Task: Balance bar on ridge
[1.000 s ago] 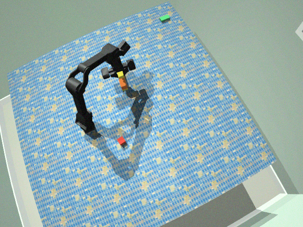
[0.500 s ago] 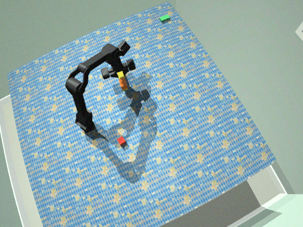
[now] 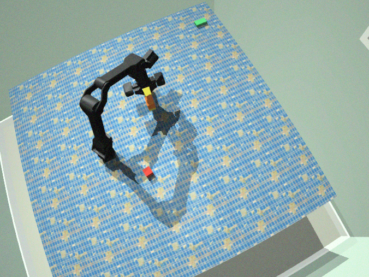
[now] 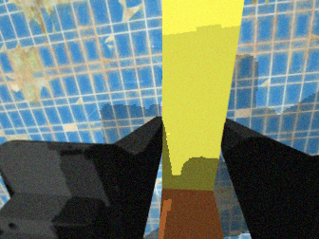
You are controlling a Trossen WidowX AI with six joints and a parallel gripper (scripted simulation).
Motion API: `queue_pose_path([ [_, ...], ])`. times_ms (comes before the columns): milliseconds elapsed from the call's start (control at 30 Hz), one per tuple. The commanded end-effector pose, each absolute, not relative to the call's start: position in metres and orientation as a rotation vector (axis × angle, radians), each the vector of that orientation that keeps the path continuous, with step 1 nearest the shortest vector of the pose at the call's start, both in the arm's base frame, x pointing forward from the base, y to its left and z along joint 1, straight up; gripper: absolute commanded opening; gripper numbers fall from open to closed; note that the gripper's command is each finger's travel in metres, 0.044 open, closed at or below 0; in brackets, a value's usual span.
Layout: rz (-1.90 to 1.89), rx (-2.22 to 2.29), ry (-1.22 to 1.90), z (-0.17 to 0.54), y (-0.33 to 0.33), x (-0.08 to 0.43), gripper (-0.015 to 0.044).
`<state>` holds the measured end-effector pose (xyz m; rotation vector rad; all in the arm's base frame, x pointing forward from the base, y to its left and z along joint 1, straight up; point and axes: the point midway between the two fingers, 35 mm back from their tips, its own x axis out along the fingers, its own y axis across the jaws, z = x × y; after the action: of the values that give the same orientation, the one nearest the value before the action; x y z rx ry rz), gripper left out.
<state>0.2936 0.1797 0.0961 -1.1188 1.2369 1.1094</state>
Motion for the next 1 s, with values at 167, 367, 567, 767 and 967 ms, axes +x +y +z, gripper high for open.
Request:
queue_pose_path([
  [167,1.11,-1.119,1.234,0.0948,0.1801,0.2939,0.0],
  [367,1.11,-1.119,1.234,0.0944,0.1801,0.2939,0.0],
  [567,1.11,-1.119,1.234,0.0938,0.1802,0.2938,0.0],
  [767,1.11,-1.119,1.234,0.0934,0.1803,0.2938,0.0],
  [967,1.111,-1.119,1.234,0.0928,0.1804,0.2938,0.0],
])
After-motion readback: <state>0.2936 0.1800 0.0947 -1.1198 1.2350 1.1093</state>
